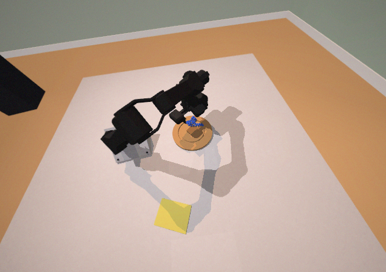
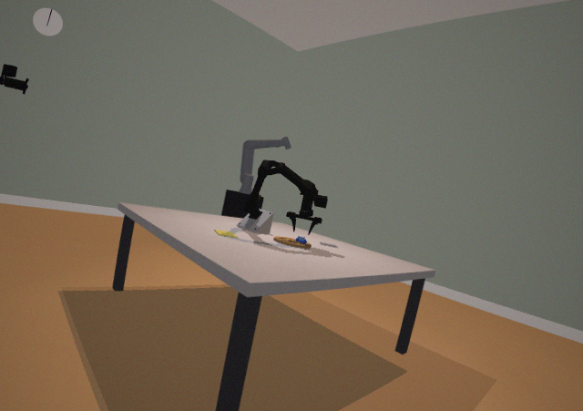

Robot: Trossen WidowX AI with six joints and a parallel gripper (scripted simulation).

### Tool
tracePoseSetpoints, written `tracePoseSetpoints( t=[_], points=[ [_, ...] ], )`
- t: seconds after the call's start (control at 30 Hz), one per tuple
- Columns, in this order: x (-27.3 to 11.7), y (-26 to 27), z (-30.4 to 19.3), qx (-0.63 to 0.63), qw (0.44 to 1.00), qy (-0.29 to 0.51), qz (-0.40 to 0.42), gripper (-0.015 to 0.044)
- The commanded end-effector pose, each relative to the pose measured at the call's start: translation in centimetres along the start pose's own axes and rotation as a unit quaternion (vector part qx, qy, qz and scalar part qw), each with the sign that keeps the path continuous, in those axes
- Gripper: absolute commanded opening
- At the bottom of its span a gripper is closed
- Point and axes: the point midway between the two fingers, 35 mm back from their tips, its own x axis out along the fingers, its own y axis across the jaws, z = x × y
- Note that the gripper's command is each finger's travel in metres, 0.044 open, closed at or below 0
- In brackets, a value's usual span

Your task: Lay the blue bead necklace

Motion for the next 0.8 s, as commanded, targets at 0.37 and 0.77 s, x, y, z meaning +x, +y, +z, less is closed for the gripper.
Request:
tracePoseSetpoints(
  t=[0.37,0.77],
  points=[
    [-0.2,-1.1,0.1,0.151,0.988,0.004,-0.007,0.0380],
    [0.8,-0.9,0.1,0.152,0.988,0.004,-0.003,0.0380]
  ],
)
